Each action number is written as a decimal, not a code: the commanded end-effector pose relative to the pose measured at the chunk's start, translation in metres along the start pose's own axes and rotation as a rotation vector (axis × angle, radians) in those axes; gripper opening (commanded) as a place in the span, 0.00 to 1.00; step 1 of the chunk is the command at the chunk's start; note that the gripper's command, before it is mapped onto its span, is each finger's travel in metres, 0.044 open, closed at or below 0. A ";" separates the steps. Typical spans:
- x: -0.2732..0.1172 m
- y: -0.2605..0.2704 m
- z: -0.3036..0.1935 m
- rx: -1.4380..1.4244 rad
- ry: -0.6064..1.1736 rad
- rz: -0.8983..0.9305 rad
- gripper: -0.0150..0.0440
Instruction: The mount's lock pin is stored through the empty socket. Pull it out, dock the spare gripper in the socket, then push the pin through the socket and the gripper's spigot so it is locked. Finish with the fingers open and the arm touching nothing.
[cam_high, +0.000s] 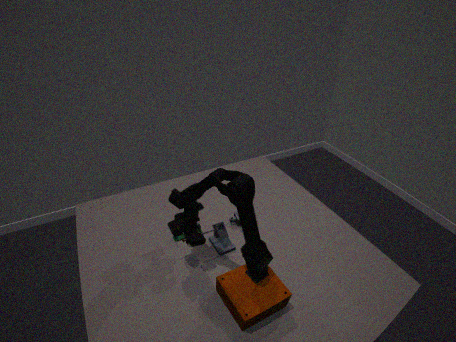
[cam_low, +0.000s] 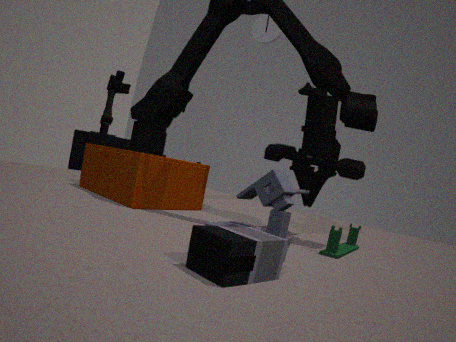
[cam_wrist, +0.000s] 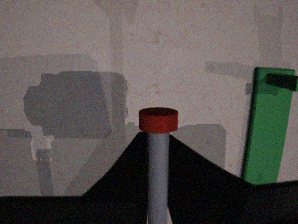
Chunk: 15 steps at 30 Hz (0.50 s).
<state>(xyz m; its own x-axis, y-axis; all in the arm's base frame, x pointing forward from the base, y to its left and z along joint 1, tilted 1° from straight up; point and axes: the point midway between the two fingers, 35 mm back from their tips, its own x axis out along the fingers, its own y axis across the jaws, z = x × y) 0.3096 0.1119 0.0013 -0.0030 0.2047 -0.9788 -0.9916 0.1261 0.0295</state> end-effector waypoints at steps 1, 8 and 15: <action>-0.001 -0.002 0.004 0.002 0.000 -0.003 0.25; -0.002 -0.002 0.009 0.003 0.001 0.002 0.25; -0.002 -0.002 0.014 0.005 0.002 0.007 0.25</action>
<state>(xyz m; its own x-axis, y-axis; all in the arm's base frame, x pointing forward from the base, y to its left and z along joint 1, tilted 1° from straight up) 0.3110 0.1216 0.0041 -0.0138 0.2030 -0.9791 -0.9911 0.1269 0.0403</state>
